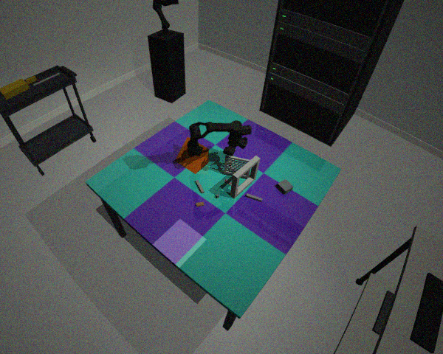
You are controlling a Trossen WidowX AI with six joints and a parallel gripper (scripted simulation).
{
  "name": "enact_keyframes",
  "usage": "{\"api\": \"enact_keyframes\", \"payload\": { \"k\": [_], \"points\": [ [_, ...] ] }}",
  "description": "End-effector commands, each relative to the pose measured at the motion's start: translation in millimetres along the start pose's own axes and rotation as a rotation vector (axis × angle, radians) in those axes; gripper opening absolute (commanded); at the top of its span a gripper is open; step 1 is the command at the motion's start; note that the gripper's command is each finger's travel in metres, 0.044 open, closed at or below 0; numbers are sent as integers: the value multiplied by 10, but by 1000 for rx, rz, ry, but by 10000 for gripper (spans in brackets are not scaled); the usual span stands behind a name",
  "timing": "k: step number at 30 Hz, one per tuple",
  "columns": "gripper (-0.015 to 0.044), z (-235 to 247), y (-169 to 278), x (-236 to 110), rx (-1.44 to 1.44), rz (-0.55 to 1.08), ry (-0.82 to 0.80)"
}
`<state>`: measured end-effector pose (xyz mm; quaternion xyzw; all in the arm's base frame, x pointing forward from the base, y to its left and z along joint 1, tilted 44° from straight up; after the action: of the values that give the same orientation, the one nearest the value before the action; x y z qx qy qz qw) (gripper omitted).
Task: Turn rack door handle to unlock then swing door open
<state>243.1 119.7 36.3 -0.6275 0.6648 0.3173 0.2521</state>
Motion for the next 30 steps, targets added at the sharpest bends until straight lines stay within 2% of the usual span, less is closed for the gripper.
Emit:
{"api": "enact_keyframes", "payload": {
  "k": [1, 30],
  "points": [
    [20, 94, -22, 1, 85, 4, -4],
    [20, 674, -257, -9, 515, 4, -7]
  ]
}}
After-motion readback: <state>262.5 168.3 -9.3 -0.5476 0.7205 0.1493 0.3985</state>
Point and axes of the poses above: the point midway between the two fingers, 35 mm back from their tips, its own x axis out along the fingers, its own z axis across the jaws, y = z × x, the point moved 5 cm from there along -x, back along the fingers, and after that the axes turned 5 degrees about x, right-handed, at the moved point
